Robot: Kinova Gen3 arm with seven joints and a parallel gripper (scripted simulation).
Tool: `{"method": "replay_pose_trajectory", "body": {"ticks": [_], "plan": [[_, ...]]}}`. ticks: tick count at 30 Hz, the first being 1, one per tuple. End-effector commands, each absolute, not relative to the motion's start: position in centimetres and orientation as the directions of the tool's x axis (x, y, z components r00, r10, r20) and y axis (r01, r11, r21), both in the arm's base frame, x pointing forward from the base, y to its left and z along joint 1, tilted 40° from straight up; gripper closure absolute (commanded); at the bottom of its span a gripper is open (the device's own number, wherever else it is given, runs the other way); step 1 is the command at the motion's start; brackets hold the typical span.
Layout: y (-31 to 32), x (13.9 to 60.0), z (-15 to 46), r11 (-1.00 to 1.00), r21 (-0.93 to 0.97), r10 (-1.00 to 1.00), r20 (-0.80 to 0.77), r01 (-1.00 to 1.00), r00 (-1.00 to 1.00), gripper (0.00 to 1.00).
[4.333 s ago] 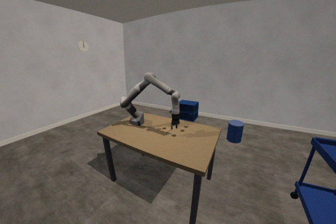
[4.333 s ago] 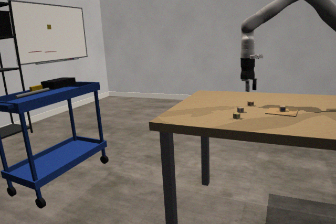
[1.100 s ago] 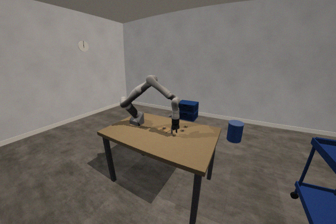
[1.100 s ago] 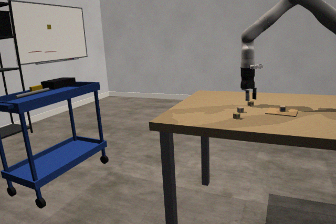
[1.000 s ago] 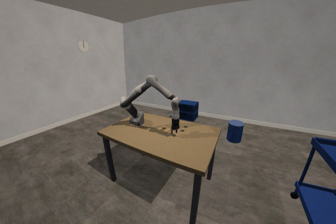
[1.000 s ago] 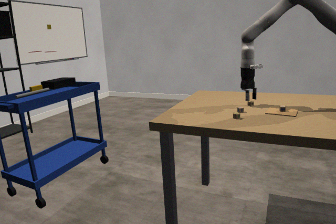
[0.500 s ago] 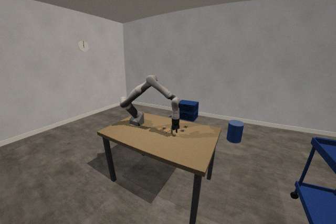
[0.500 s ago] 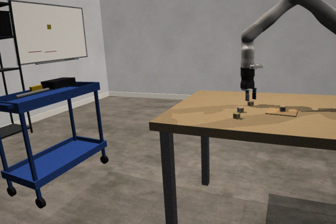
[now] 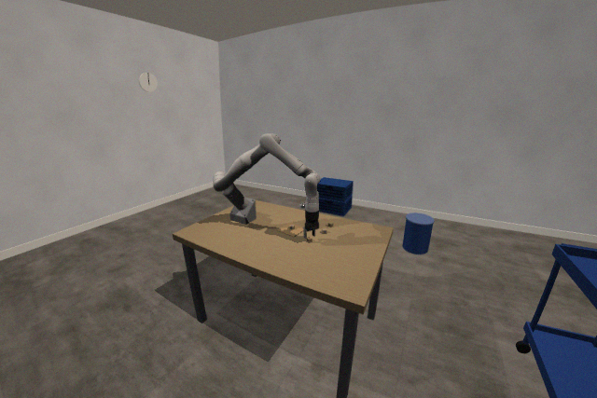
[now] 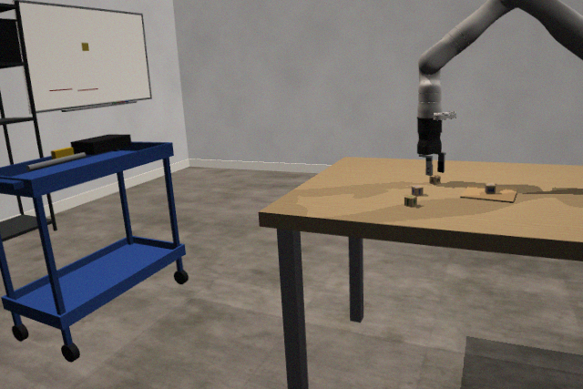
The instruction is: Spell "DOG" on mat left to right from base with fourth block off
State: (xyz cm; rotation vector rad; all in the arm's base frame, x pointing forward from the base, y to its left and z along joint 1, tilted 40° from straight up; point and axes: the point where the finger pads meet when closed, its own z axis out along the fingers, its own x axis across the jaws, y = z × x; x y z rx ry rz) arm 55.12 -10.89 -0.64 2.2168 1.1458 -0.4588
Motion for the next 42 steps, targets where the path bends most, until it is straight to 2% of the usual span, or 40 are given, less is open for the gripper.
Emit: {"method": "replay_pose_trajectory", "body": {"ticks": [1,42], "plan": [[-10.8,55.2,-0.6,-0.45,0.349,0.618,-0.543,0.822,0.569,0.0],[-12.4,55.1,-2.5,-0.45,0.349,0.618,-0.543,0.822,0.569,0.0]]}}
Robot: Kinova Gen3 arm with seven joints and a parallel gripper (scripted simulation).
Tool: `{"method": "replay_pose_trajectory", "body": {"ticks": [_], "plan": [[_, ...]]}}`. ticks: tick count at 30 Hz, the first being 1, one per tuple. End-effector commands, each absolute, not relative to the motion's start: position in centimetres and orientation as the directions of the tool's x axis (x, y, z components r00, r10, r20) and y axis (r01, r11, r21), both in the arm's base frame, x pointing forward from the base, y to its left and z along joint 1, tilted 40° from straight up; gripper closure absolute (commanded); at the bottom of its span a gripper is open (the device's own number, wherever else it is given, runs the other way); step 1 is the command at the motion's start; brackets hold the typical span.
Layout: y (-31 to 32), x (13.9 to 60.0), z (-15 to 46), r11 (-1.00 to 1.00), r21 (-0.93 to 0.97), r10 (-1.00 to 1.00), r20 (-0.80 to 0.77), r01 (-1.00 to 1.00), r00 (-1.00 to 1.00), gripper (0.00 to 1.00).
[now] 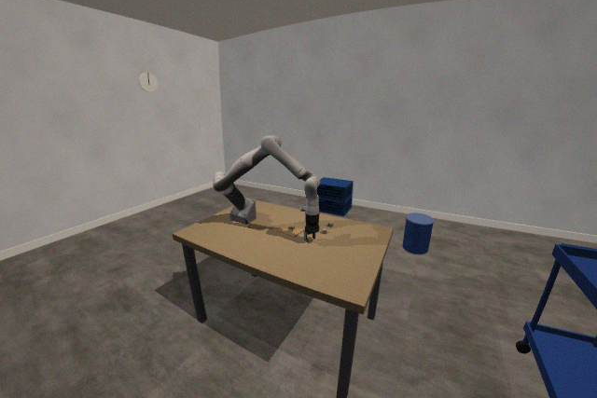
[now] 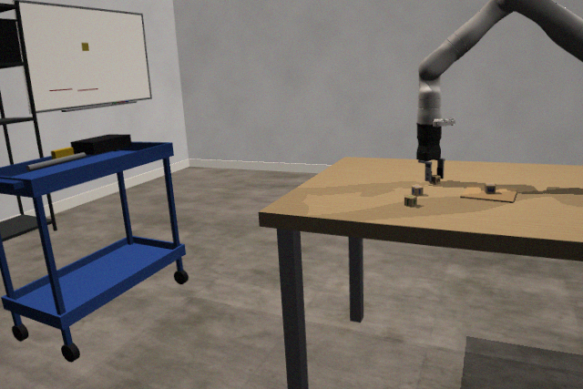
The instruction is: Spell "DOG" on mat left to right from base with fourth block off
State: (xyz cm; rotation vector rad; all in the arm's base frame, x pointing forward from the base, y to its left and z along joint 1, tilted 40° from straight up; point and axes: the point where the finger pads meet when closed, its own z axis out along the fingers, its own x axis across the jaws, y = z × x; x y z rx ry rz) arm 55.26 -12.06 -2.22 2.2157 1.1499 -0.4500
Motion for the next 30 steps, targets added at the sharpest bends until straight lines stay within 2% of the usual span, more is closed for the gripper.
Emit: {"method": "replay_pose_trajectory", "body": {"ticks": [1,30], "plan": [[-12.53,55.12,-2.63,-0.45,0.349,0.618,-0.543,0.822,0.569,0.0],[-12.88,55.1,-3.04,-0.45,0.349,0.618,-0.543,0.822,0.569,0.0]]}}
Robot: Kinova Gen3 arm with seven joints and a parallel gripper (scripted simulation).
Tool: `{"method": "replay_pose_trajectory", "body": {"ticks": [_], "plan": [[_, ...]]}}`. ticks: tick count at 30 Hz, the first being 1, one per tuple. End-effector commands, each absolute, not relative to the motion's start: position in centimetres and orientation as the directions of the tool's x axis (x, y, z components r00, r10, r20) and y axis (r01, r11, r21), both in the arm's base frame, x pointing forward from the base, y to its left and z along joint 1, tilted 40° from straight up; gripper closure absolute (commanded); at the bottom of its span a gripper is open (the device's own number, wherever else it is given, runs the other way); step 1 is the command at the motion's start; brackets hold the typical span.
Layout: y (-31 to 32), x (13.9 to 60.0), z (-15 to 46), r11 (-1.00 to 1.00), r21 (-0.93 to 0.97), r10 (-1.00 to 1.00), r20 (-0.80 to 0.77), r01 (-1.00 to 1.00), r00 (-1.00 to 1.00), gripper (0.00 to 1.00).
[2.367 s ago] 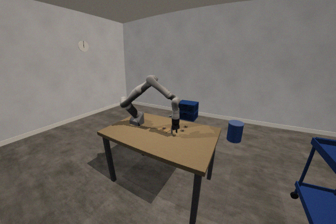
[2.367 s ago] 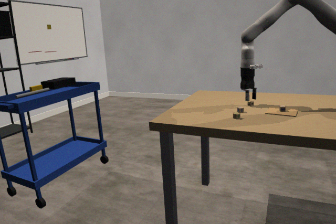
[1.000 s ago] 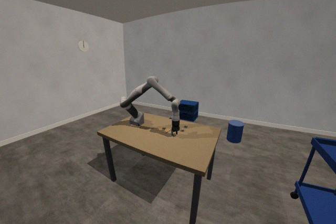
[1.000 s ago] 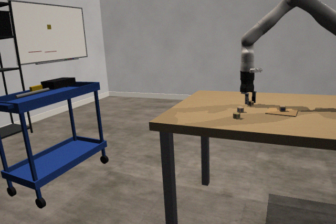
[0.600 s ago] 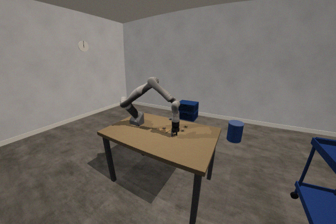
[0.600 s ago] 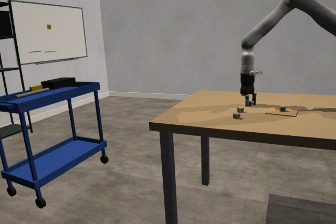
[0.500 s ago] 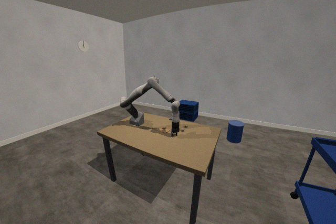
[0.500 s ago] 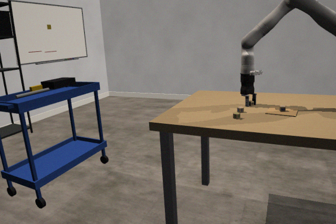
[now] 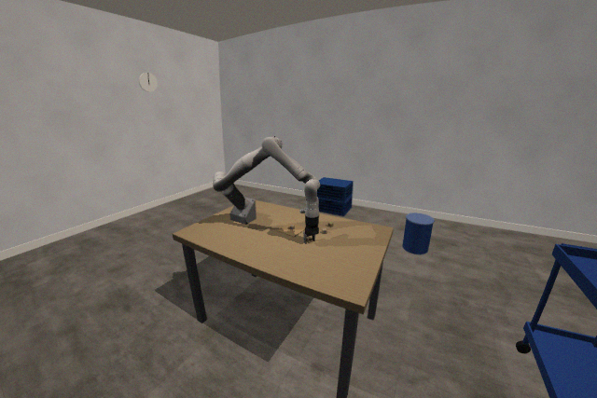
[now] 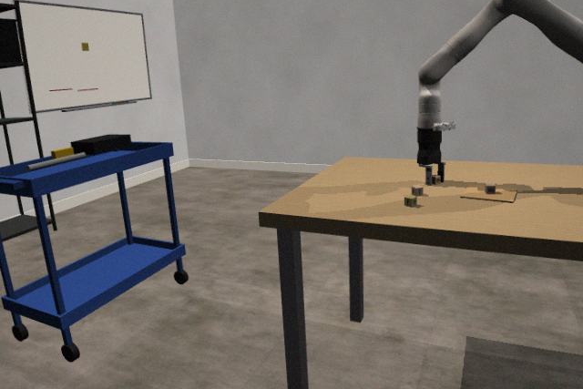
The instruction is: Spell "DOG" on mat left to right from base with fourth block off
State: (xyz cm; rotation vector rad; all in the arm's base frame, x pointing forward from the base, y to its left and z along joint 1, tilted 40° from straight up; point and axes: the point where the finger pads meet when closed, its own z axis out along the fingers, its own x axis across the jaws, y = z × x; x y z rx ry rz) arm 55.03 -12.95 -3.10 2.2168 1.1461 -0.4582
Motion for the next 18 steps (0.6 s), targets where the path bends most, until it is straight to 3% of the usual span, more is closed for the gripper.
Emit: {"method": "replay_pose_trajectory", "body": {"ticks": [1,16,17,18], "plan": [[-12.88,55.1,-3.04,-0.45,0.349,0.618,-0.543,0.822,0.569,0.0],[-12.88,55.1,-3.04,-0.45,0.349,0.618,-0.543,0.822,0.569,0.0],[-12.88,55.1,-3.04,-0.45,0.349,0.618,-0.543,0.822,0.569,0.21],[-12.88,55.1,-3.04,-0.45,0.349,0.618,-0.543,0.822,0.569,0.21]]}}
